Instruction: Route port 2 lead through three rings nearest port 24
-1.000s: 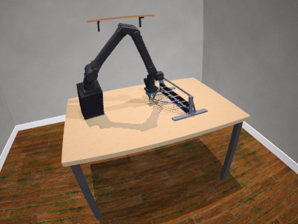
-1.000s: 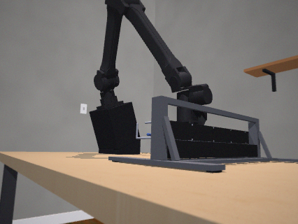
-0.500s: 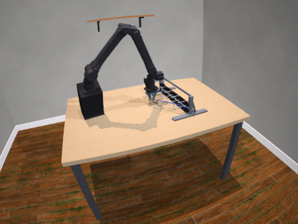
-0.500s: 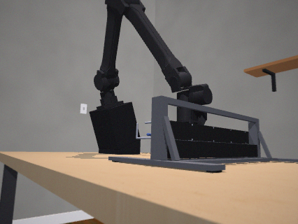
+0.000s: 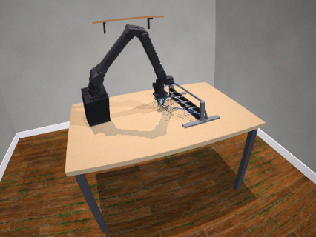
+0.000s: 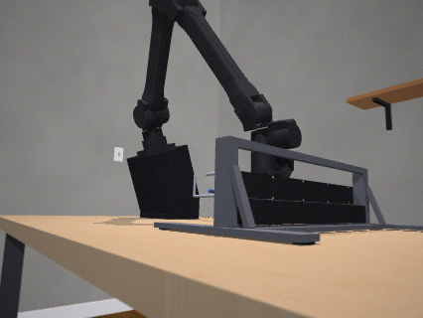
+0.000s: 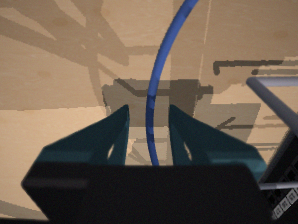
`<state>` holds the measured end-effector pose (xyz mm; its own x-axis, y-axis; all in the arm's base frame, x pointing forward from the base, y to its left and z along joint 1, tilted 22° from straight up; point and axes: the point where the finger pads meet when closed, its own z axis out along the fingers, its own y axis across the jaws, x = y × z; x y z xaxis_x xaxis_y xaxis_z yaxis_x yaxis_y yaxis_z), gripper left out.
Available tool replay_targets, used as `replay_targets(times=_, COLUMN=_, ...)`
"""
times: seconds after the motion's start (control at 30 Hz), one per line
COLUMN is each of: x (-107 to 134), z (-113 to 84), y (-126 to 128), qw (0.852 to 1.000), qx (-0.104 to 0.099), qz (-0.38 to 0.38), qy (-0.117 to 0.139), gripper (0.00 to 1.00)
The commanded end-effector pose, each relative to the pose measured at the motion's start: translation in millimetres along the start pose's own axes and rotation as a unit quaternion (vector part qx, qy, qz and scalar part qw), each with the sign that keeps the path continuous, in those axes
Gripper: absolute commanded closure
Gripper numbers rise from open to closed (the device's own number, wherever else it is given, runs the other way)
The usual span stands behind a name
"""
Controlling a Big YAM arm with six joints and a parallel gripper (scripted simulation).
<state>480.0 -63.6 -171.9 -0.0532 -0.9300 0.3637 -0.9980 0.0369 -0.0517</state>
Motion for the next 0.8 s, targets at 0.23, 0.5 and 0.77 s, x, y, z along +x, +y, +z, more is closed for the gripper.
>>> replay_targets(times=0.23, x=7.5, z=1.2, y=-11.0, qw=1.000, qx=0.008, qz=0.007, qy=-0.001, gripper=1.00)
replay_targets(times=0.5, x=7.5, z=1.2, y=-11.0, qw=1.000, qx=0.008, qz=0.007, qy=-0.001, gripper=1.00)
replay_targets(times=0.77, x=7.5, z=1.2, y=-11.0, qw=1.000, qx=0.008, qz=0.007, qy=-0.001, gripper=1.00)
